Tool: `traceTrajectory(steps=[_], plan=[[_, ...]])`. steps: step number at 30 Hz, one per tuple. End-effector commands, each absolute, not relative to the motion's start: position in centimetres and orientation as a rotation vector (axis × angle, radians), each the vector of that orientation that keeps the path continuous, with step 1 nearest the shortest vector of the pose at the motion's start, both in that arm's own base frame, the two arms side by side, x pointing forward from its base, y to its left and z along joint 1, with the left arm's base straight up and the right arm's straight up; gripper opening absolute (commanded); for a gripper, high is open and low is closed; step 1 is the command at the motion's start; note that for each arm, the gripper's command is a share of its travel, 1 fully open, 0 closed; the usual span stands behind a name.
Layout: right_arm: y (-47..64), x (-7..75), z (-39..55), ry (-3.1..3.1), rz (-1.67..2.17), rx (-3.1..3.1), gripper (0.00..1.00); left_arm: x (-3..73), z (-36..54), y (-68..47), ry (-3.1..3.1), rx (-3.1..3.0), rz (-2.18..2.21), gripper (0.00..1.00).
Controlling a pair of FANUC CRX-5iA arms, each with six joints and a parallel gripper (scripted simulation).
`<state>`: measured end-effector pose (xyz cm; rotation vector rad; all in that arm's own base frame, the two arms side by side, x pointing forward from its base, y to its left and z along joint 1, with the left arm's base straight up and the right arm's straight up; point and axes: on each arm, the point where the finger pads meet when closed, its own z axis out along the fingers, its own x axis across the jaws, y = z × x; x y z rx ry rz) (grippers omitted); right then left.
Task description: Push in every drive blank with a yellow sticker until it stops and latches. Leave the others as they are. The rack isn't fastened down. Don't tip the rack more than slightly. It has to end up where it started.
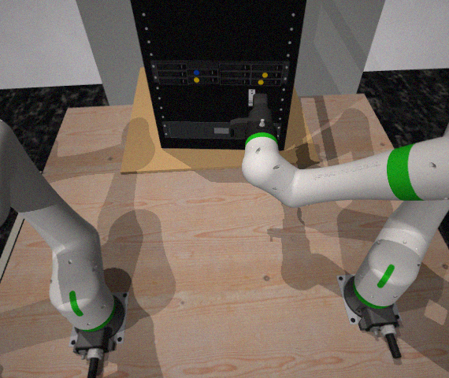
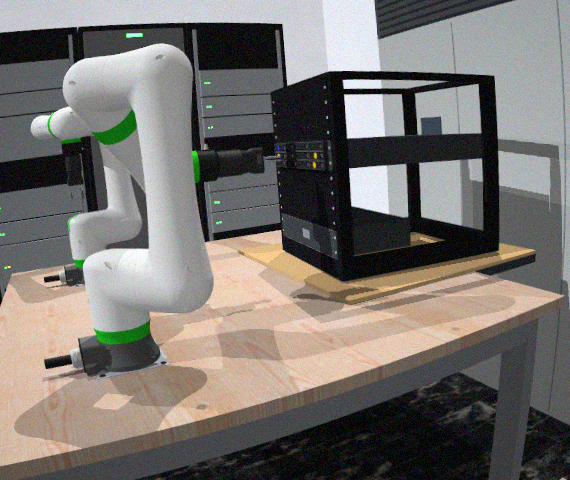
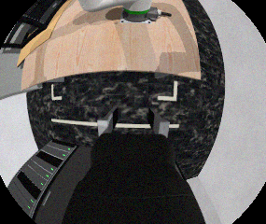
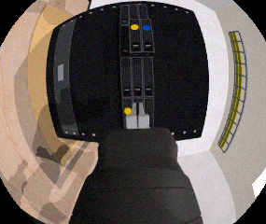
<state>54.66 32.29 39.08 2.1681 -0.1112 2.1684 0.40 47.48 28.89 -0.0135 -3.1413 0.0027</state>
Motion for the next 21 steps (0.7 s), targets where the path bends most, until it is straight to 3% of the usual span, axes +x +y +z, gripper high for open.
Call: traceTrajectory(steps=[1,21], plan=[[35.1,55.1,39.2,-0.116,2.168,2.166,0.0,0.4,29.0,47.5,-3.142,-0.013,0.0,1.0],[44.6,56.1,39.2,-0.116,2.168,2.166,0.0,0.4,29.0,47.5,-3.142,-0.013,0.0,1.0]])
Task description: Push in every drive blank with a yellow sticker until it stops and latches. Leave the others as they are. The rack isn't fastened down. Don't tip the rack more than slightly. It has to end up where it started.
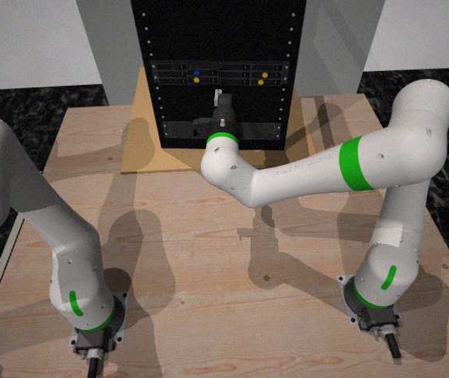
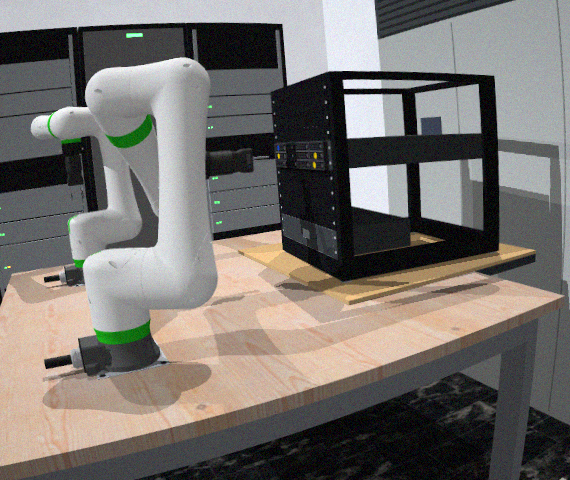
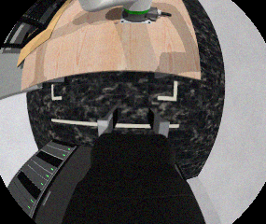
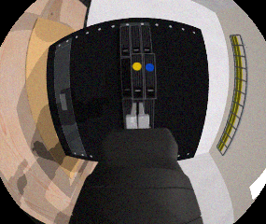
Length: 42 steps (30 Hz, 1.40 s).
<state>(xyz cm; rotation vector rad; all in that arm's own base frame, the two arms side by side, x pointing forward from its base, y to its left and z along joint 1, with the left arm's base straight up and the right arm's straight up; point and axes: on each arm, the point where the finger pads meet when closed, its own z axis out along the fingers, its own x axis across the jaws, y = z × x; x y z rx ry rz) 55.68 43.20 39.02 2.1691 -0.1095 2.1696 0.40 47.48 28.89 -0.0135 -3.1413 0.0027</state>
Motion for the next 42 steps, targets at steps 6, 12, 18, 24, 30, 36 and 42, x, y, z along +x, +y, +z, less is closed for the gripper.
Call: traceTrajectory(steps=[6,12,18,24,30,36,42], plan=[[47.1,56.3,39.3,-0.117,2.168,2.166,0.0,0.4,29.0,47.5,-3.142,-0.013,0.0,1.0],[48.4,56.5,39.3,-0.117,2.168,2.166,0.0,0.4,29.0,47.5,-3.142,-0.013,0.0,1.0],[48.9,56.5,39.3,-0.117,2.168,2.166,0.0,0.4,29.0,47.5,-3.142,-0.013,0.0,1.0],[49.0,56.5,39.3,-0.117,2.168,2.166,0.0,0.4,29.0,47.5,-3.142,-0.013,0.0,1.0],[48.9,57.8,39.3,-0.117,2.168,2.166,0.0,0.4,29.0,47.5,-3.142,-0.013,0.0,1.0],[48.6,60.1,39.3,-0.117,2.168,2.166,0.0,0.4,29.0,47.5,-3.142,-0.013,0.0,1.0],[48.4,61.9,39.3,-0.117,2.169,2.166,0.0,0.4,29.0,47.5,-3.142,-0.013,0.0,1.0]])
